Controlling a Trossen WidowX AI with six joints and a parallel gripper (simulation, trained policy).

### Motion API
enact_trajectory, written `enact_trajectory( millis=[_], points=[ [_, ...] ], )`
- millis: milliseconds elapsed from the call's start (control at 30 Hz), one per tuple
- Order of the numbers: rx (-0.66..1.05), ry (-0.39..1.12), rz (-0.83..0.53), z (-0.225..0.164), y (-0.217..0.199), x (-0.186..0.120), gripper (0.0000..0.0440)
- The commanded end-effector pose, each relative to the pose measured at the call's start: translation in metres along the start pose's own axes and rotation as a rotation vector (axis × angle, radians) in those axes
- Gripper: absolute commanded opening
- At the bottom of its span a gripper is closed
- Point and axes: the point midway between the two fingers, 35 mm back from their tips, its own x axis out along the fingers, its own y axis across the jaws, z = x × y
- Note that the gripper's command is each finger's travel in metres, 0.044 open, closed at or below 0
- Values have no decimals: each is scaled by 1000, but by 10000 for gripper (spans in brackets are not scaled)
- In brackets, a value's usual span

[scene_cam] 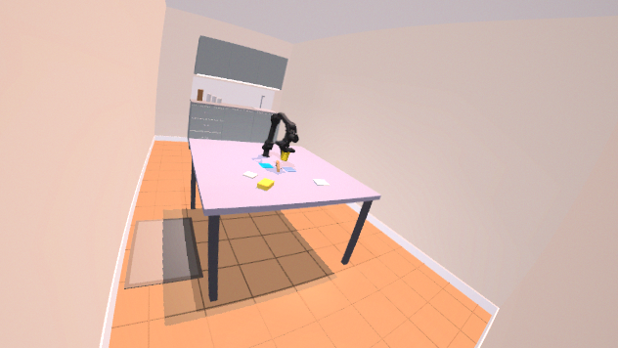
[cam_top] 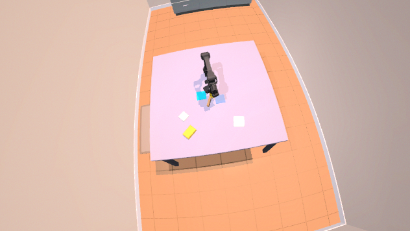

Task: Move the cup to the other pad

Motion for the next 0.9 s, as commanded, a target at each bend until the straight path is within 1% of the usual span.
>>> enact_trajectory(
  millis=[0,400,867],
  points=[
    [28,-6,15,8,-2,-2,0],
    [121,-23,61,40,-15,1,0],
    [219,-38,94,67,-35,15,0]
  ],
)
